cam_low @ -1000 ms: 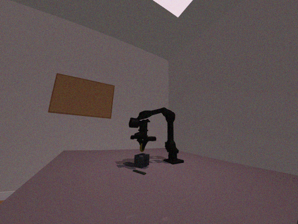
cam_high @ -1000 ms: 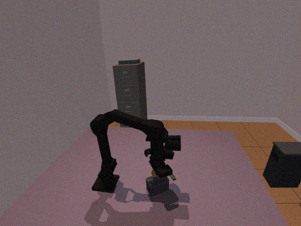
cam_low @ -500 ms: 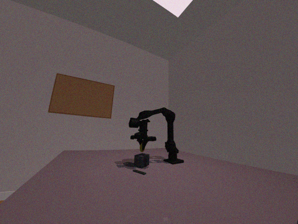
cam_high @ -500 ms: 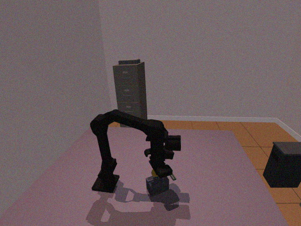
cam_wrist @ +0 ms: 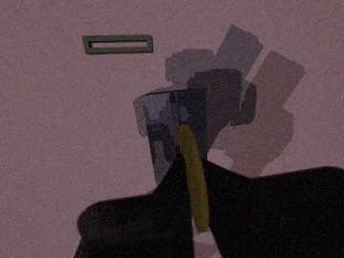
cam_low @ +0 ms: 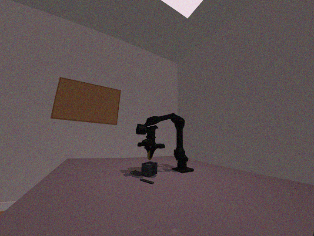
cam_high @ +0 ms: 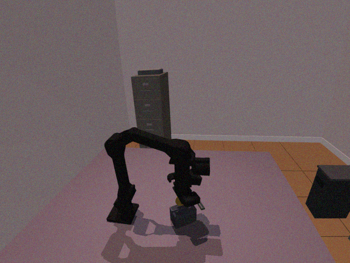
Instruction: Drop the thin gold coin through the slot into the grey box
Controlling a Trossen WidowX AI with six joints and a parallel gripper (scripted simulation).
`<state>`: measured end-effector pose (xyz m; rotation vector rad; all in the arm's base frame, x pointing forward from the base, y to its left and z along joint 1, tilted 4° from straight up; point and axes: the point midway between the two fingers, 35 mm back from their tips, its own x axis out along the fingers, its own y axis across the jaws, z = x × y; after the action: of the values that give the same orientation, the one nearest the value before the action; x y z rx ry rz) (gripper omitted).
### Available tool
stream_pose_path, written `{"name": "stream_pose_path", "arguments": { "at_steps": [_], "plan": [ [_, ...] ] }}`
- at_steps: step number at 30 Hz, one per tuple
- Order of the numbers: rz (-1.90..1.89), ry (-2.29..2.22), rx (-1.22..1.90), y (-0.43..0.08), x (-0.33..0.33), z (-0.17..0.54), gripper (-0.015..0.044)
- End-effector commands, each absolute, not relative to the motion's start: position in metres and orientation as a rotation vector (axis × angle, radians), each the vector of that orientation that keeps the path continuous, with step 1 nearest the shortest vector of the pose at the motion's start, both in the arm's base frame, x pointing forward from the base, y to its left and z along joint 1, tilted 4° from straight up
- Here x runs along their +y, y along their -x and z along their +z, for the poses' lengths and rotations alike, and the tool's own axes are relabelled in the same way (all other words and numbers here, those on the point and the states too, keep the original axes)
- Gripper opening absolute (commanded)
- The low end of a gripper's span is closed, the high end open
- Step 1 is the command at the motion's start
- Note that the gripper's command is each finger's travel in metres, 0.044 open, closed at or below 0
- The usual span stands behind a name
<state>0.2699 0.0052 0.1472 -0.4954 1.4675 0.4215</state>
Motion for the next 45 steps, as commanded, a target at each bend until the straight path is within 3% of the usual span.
{"name": "stream_pose_path", "arguments": {
  "at_steps": [1,42,45],
  "plan": [
    [0.421,0.495,1.468,-0.270,0.005,0.147,0.0000],
    [0.420,0.494,1.468,-0.271,0.005,0.128,0.0000],
    [0.419,0.494,1.465,-0.271,0.005,0.131,0.0079]
  ]
}}
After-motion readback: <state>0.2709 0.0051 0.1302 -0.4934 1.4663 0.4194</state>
